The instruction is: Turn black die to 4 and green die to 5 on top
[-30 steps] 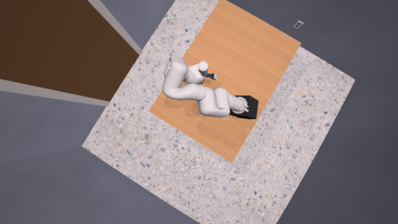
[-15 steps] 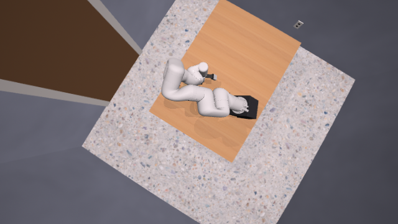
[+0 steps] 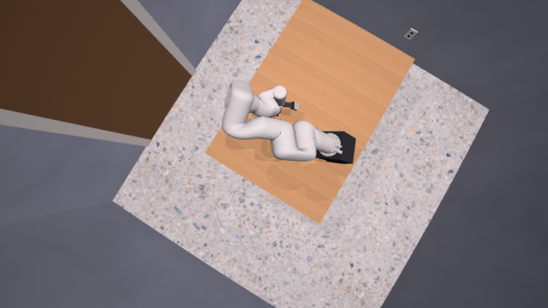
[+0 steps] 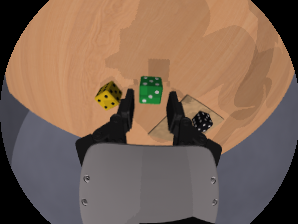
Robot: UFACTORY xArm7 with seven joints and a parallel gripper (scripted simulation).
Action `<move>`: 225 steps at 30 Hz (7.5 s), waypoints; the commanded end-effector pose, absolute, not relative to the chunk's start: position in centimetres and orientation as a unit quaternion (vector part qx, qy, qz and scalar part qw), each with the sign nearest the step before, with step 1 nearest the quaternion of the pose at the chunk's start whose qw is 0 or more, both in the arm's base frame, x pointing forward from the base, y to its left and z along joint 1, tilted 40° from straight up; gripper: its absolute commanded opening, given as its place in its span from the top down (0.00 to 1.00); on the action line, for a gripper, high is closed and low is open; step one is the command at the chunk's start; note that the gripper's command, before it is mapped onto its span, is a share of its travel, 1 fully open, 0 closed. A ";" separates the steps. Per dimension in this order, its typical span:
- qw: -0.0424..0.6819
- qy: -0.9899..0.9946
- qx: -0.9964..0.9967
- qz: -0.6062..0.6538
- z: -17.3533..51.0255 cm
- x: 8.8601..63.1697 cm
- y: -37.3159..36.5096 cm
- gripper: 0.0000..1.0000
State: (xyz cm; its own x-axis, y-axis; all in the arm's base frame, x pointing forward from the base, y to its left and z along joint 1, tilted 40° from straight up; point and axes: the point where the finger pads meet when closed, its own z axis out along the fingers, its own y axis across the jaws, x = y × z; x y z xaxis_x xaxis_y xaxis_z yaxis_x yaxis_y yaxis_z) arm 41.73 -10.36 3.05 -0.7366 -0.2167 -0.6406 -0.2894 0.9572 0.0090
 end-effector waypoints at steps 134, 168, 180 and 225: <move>0.337 0.930 -0.135 0.053 0.5 43.8 -9.9 0.53; 0.337 0.930 -0.135 0.053 0.5 43.8 -9.9 0.73; 0.337 0.930 -0.135 0.053 0.6 43.7 -9.9 0.73; 0.337 0.933 -0.114 0.058 8.4 38.0 -11.7 0.73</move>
